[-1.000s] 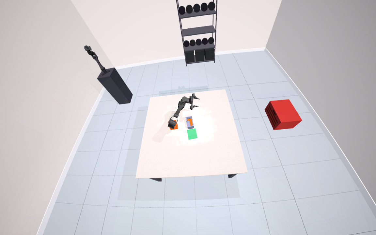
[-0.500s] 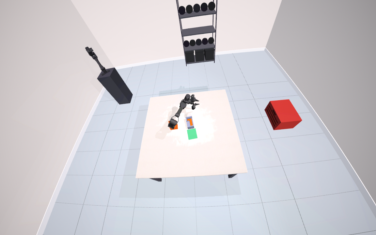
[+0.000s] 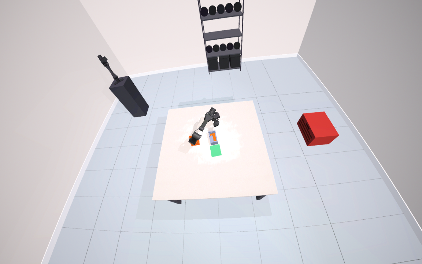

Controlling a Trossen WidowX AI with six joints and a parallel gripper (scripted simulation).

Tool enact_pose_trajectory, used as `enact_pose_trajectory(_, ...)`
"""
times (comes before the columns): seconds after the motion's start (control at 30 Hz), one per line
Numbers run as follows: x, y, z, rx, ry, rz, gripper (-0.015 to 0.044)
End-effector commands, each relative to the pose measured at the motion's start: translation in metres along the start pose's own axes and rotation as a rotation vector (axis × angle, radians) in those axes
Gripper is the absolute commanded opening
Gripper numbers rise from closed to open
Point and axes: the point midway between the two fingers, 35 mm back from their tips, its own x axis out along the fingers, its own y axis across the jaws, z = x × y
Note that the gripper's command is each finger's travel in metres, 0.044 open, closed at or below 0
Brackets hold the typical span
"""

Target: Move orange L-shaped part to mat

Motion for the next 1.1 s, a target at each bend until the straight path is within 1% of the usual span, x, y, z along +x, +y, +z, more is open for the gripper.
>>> enact_pose_trajectory(0.0, -0.003, -0.037, -0.078, -0.025, 0.483, -0.119, 0.018)
enact_pose_trajectory(0.07, -0.01, -0.047, -0.089, -0.025, 0.569, -0.158, 0.018)
enact_pose_trajectory(0.13, -0.014, -0.053, -0.095, -0.025, 0.612, -0.179, 0.018)
enact_pose_trajectory(0.57, -0.014, -0.053, -0.095, -0.025, 0.612, -0.179, 0.018)
enact_pose_trajectory(0.67, -0.002, -0.054, -0.102, -0.025, 0.611, -0.179, 0.018)
enact_pose_trajectory(0.87, 0.044, -0.066, -0.136, -0.025, 0.611, -0.182, 0.018)
enact_pose_trajectory(1.07, 0.045, -0.066, -0.137, -0.025, 0.611, -0.182, 0.018)
